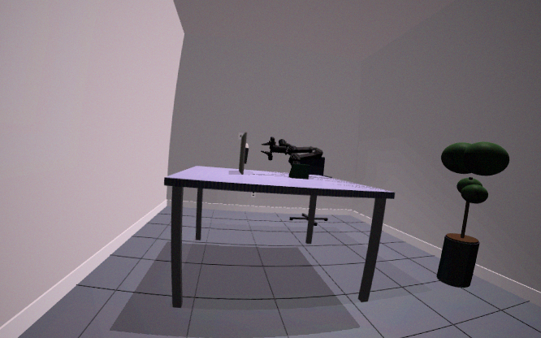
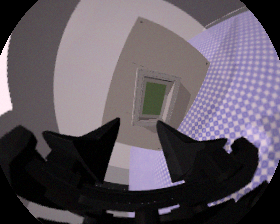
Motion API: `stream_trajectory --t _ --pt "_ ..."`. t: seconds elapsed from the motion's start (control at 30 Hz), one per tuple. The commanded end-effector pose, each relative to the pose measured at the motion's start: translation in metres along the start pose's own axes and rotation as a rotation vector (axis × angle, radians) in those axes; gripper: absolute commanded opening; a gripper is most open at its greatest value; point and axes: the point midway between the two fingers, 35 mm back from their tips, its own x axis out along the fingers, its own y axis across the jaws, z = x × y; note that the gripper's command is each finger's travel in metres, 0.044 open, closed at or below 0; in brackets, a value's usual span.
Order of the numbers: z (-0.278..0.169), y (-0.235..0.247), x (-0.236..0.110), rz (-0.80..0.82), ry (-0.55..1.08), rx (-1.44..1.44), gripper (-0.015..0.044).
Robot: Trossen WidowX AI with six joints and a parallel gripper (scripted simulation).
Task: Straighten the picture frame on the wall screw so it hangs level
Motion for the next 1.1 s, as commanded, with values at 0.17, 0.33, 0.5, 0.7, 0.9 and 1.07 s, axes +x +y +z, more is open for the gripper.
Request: stream_trajectory --t 0.17,0.33,0.5,0.7,0.9,1.07 --pt "0.003 -0.003 -0.002 0.009 -0.004 0.012 0.0260" --pt "0.003 -0.003 -0.002 0.009 -0.004 0.012 0.0260" --pt "0.004 -0.003 0.000 0.009 -0.004 0.012 0.0260" --pt "0.010 0.000 0.024 0.010 -0.005 0.012 0.0260" --pt "0.009 0.000 0.058 0.010 -0.007 0.012 0.0260" --pt "0.004 -0.002 0.079 0.011 -0.008 0.012 0.0260"
